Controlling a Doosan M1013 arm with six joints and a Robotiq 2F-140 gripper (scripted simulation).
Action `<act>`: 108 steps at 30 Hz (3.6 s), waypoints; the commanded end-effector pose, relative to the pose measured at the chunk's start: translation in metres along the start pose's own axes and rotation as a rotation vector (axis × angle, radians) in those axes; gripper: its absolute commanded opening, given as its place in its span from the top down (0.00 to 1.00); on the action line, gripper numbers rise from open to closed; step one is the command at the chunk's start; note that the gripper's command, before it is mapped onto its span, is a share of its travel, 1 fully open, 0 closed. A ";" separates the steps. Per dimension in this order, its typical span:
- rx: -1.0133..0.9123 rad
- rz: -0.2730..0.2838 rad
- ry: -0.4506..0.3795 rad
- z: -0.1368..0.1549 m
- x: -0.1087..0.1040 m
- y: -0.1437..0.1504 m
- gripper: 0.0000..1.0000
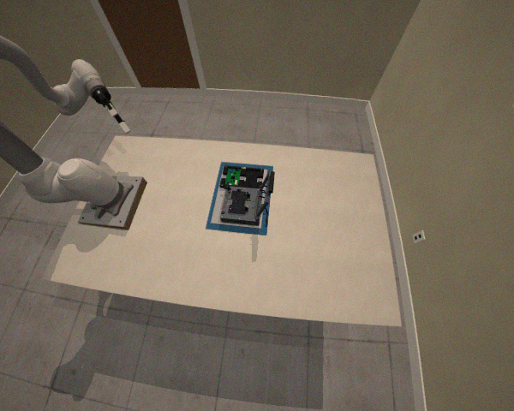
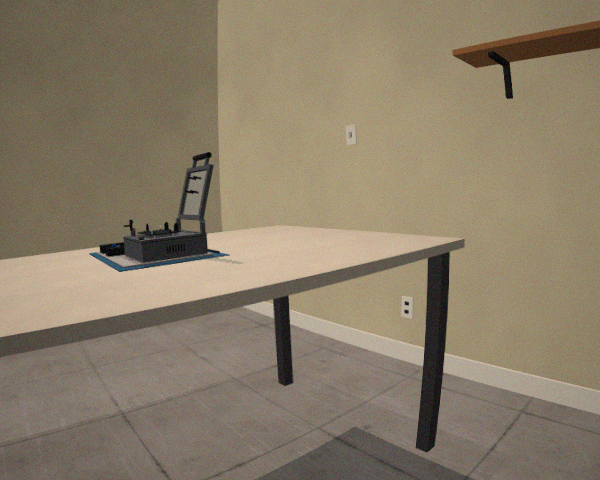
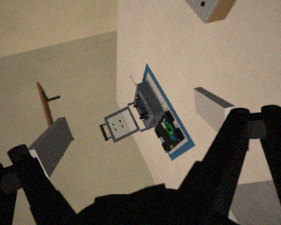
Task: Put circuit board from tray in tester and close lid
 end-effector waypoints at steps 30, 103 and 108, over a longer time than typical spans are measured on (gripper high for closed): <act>0.176 0.168 0.142 0.041 0.019 -0.008 0.00; 1.980 0.860 1.247 0.241 0.433 -0.293 0.00; 2.010 0.862 1.261 0.239 0.443 -0.299 0.00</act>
Point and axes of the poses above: the point where the finger pads meet when closed, its own x axis out along the fingers, its own y axis across the jaws, z = x × y, the point moved 5 cm from there along -x, back along the fingers, and after that the axes turned 14 degrees about -x, right-handed, at the moved point
